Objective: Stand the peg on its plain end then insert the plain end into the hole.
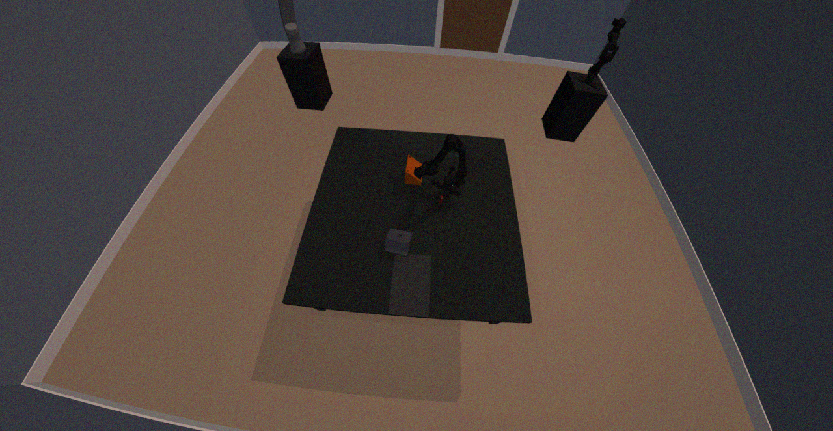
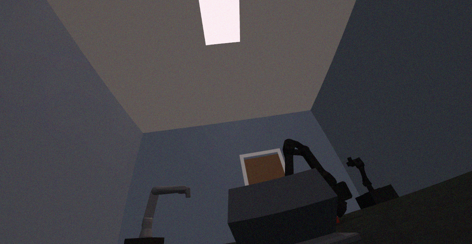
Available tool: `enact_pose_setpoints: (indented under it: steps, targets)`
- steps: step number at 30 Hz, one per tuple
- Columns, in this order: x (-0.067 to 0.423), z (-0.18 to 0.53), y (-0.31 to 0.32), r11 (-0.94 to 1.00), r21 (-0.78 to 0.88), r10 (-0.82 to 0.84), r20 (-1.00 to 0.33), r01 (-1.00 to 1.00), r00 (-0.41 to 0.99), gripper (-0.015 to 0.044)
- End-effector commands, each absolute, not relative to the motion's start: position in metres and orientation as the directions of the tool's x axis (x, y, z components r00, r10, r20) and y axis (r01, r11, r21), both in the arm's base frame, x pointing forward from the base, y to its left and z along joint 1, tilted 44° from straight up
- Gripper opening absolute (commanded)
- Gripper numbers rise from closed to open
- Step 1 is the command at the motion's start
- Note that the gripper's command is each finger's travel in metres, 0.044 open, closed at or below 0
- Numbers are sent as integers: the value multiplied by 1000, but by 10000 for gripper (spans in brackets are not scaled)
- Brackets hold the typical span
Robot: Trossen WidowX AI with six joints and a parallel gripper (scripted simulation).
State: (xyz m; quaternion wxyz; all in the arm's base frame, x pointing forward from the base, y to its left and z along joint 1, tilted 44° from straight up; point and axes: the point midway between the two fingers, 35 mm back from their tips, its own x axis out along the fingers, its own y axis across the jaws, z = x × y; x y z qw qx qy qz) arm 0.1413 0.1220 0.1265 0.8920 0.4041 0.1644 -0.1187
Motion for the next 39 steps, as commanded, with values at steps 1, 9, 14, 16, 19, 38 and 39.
enact_pose_setpoints:
  steps: [1,9,14,16,19,38,39]
  targets:
    - [141,126,122,646,681,-79,-390,345,918,209]
    - [141,126,122,646,681,-79,-390,345,918,419]
    - [141,126,122,646,681,-79,-390,345,918,440]
    - [141,126,122,646,681,-79,-390,345,918,440]
    - [142,130,121,646,680,-79,-394,348,916,440]
    - [146,242,12,644,684,-78,-386,342,919,440]
    - [146,243,10,645,684,-79,-385,341,920,440]
